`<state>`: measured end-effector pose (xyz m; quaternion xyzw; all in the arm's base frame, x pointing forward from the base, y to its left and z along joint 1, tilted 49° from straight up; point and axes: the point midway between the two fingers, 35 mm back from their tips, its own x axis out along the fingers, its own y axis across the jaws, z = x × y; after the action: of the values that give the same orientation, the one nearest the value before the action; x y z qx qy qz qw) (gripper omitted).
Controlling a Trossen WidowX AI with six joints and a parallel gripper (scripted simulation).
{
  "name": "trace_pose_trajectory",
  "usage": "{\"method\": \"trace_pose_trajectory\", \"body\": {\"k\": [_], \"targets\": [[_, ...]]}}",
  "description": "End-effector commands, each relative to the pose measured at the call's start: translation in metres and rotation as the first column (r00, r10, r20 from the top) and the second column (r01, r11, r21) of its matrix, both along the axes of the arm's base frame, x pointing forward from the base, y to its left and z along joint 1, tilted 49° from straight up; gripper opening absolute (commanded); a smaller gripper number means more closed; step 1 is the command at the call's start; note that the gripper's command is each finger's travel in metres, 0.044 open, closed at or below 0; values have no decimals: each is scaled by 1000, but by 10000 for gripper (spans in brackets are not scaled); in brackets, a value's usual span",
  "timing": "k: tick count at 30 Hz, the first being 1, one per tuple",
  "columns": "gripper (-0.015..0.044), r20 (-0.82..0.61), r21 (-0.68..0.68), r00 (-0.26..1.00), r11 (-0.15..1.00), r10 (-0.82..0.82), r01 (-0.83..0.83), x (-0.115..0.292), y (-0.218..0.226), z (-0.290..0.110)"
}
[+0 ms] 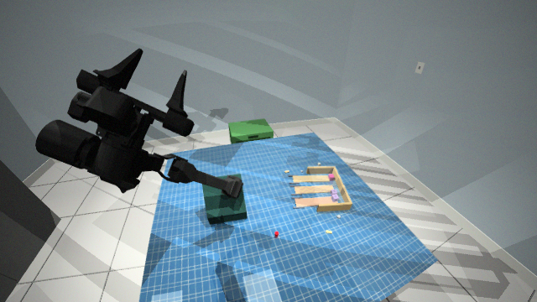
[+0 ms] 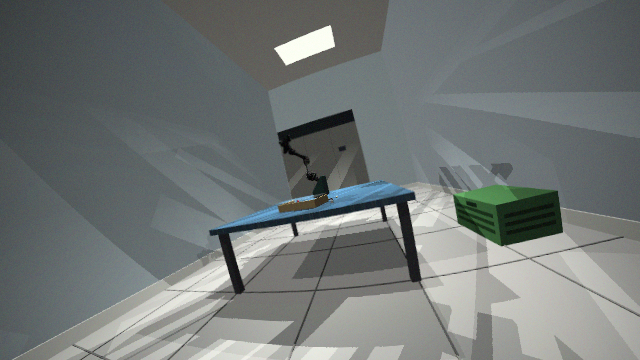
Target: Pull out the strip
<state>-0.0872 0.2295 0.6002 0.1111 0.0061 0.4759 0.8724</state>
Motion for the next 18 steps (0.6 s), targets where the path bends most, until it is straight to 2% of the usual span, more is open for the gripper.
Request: {"method": "trace_pose_trajectory", "body": {"k": [1, 10, 12, 18], "targets": [[400, 3, 5, 1000, 1000, 0, 0, 2, -2, 2], [400, 101, 204, 994, 979, -49, 28, 101, -82, 49], [400, 113, 289, 990, 956, -89, 53, 120, -98, 58], [400, 107, 410, 970, 898, -218, 157, 214, -150, 56]]}}
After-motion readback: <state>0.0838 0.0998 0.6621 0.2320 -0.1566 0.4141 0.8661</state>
